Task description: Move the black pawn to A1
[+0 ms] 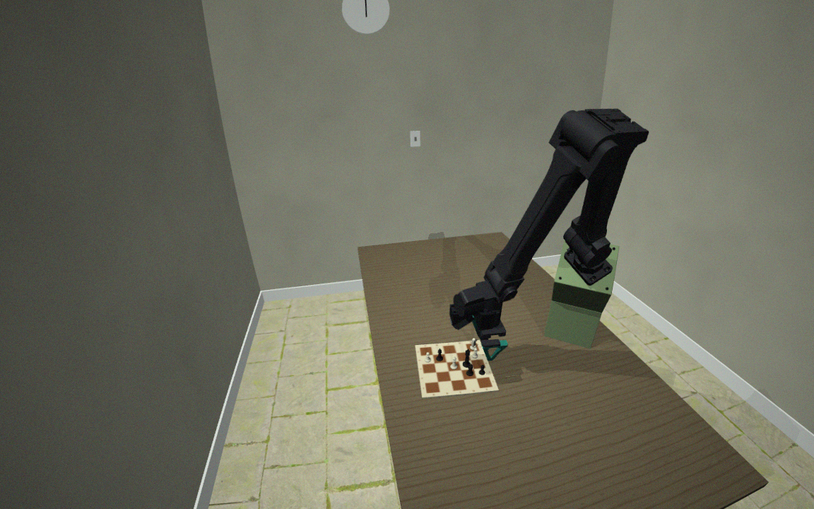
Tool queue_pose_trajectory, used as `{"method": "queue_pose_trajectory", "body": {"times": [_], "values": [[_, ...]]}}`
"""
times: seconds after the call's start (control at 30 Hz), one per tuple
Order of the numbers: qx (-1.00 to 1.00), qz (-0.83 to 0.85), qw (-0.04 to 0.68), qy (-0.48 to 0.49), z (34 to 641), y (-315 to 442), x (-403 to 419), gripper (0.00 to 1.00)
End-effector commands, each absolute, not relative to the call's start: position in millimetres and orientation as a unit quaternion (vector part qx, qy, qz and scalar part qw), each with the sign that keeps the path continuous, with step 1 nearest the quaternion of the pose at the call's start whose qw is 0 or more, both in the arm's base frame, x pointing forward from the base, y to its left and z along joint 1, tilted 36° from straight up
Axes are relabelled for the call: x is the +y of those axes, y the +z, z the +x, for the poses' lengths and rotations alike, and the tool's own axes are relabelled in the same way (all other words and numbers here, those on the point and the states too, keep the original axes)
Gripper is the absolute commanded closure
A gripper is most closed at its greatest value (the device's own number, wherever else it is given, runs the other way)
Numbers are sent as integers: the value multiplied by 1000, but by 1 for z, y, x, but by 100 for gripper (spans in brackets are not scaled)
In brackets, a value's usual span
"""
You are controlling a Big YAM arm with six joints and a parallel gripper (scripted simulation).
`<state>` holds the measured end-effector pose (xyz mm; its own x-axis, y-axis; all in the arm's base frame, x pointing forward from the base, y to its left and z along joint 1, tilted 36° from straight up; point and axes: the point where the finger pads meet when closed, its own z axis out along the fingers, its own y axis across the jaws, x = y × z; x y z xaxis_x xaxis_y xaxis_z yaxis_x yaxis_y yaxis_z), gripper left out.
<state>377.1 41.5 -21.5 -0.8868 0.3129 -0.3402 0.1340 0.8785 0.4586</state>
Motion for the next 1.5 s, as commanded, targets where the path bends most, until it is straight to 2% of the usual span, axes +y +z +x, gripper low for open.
{"method": "queue_pose_trajectory", "body": {"times": [0.0, 0.17, 0.2, 0.27, 0.33, 1.47], "values": [[952, -14, 242, 189, 385, -25, 37, 0], [943, -120, 263, 164, 385, -27, 41, 0], [940, -141, 266, 159, 384, -26, 41, 68], [940, -141, 266, 159, 384, -26, 41, 68], [928, -210, 273, 146, 381, -26, 41, 68], [927, -210, 274, 144, 382, -26, 41, 68]]}}
